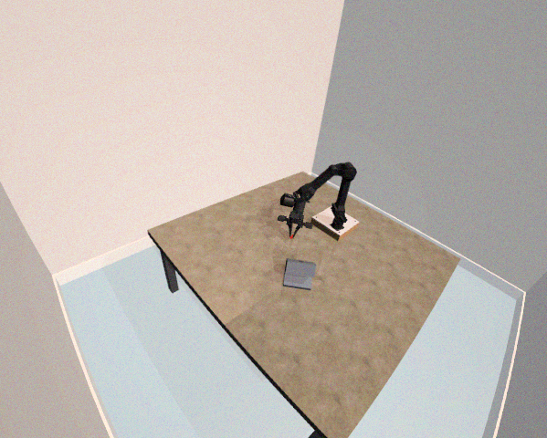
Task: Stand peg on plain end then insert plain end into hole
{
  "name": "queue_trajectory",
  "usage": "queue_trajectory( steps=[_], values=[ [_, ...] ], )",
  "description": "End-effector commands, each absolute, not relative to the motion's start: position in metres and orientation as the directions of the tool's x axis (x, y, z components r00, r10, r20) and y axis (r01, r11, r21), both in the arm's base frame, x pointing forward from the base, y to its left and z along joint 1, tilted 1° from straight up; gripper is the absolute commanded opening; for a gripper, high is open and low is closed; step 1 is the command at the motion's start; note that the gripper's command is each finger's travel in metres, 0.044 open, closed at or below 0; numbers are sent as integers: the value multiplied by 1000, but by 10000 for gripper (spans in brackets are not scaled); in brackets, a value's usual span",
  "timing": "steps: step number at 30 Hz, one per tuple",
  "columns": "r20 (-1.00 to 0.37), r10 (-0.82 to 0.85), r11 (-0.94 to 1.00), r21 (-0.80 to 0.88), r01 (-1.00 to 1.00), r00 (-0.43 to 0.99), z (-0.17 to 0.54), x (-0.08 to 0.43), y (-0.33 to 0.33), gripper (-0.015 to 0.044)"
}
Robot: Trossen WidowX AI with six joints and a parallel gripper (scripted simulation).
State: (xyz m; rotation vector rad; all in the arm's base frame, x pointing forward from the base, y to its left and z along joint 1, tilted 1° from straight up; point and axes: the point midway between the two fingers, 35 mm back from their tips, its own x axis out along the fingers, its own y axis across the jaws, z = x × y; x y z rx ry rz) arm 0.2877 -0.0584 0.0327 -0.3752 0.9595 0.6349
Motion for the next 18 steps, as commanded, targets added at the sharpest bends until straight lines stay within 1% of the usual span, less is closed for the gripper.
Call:
queue_trajectory(
  steps=[1, 18],
  values=[
    [-825, 356, 758, -20, -652, 439, 33, 285, -59, 51],
    [-734, 432, 757, -20, -653, 524, 38, 276, -66, 51]
  ],
)
